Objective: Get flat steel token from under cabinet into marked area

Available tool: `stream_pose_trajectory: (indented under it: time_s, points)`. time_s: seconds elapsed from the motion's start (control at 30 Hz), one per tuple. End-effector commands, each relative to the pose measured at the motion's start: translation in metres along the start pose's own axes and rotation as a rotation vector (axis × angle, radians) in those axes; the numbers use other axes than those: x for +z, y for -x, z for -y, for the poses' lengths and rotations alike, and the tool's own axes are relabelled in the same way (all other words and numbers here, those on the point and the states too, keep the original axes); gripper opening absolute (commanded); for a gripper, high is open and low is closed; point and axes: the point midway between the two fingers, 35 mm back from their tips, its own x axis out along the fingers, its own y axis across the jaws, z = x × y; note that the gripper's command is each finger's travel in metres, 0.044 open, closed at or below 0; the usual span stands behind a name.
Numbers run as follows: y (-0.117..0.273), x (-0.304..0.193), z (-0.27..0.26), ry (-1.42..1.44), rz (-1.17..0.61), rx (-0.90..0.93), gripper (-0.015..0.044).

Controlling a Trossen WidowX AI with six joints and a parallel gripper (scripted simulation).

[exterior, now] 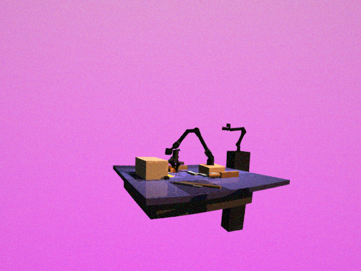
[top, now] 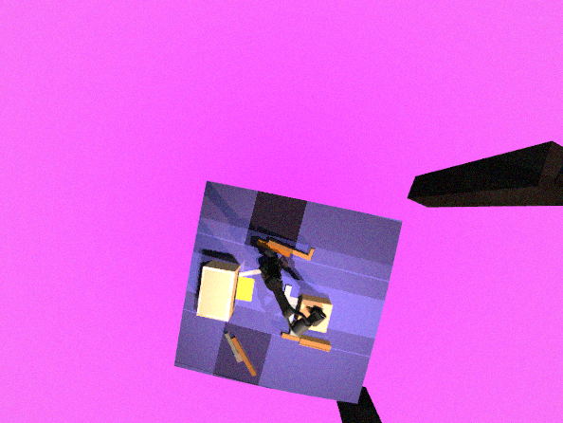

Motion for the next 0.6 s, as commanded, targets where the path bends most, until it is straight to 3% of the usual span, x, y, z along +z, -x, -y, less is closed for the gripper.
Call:
stream_pose_trajectory:
  time_s: [0.0, 0.57]
  points:
    - [0.0, 0.008, 0.001, -0.001, 0.003, -0.002, 0.0]
    - [0.001, 0.034, 0.002, -0.002, 0.005, -0.002, 0.0]
